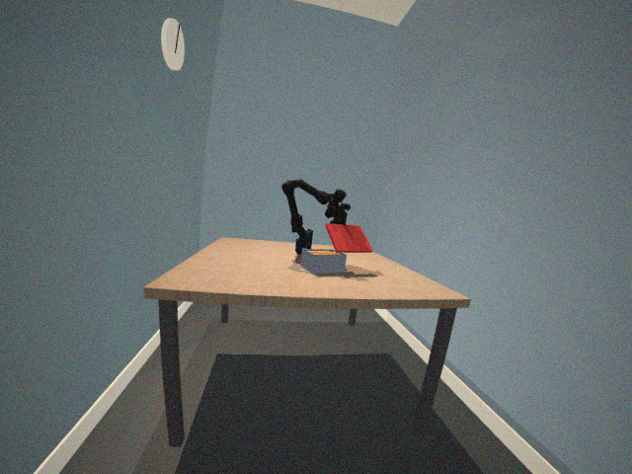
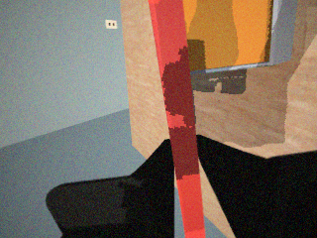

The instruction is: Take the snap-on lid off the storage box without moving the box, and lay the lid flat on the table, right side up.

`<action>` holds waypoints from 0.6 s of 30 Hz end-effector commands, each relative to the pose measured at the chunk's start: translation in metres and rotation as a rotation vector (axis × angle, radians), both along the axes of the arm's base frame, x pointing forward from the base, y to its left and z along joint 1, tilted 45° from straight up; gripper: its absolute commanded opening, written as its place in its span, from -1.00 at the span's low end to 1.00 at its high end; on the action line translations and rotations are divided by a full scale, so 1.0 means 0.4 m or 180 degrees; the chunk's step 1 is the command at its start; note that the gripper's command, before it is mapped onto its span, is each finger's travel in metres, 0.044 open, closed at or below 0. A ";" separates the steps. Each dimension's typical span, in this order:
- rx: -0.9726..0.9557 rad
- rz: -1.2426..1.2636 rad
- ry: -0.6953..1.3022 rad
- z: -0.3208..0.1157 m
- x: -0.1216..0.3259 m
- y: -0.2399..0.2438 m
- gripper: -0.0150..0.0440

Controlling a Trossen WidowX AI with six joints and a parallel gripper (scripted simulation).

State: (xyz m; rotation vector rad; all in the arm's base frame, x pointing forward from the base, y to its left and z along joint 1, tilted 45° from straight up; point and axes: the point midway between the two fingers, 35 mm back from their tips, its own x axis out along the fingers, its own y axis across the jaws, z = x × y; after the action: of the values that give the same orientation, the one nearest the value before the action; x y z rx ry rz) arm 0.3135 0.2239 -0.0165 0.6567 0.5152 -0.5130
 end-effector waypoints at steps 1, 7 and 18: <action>0.0038 0.0001 -0.0040 -0.006 -0.006 0.025 -0.49; 0.0041 0.0001 -0.0039 -0.025 -0.018 0.045 -0.49; 0.0046 0.0001 -0.0038 -0.060 -0.041 0.081 -0.49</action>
State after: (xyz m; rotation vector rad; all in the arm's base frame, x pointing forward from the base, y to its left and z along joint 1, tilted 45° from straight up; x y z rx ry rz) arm 0.2986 0.2474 -0.0394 0.6590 0.5167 -0.5127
